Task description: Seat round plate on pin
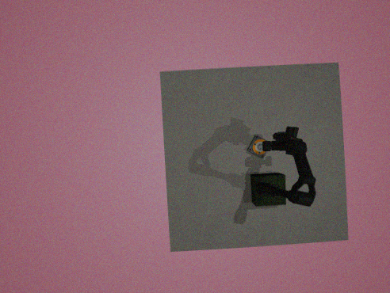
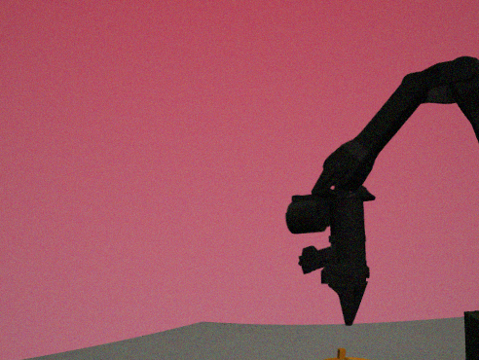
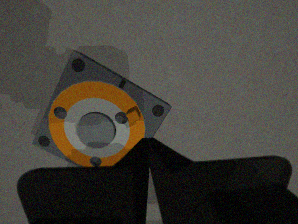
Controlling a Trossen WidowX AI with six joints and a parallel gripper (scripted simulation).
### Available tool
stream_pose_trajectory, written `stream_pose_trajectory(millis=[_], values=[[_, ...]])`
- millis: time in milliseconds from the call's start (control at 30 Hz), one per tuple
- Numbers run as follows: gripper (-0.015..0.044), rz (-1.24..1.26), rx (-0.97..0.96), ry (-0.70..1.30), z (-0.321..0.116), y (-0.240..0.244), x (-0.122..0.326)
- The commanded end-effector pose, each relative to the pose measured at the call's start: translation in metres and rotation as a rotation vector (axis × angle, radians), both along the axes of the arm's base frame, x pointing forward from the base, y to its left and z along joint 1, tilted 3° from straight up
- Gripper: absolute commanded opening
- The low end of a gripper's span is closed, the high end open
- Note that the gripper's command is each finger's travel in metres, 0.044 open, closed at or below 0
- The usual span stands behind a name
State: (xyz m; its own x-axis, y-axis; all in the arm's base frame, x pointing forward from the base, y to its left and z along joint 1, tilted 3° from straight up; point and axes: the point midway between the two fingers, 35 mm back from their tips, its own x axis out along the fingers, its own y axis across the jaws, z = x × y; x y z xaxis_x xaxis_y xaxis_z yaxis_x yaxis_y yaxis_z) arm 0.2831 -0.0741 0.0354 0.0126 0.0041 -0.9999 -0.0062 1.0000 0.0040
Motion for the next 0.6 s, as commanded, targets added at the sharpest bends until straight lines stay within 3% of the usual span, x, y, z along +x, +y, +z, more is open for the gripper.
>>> stream_pose_trajectory(millis=[0, 567], values=[[0.0, 0.006, 0.0, 0.025, -0.026, 0.0, -0.004], [0.0, 0.006, 0.0, 0.024, -0.043, 0.002, 0.006]])
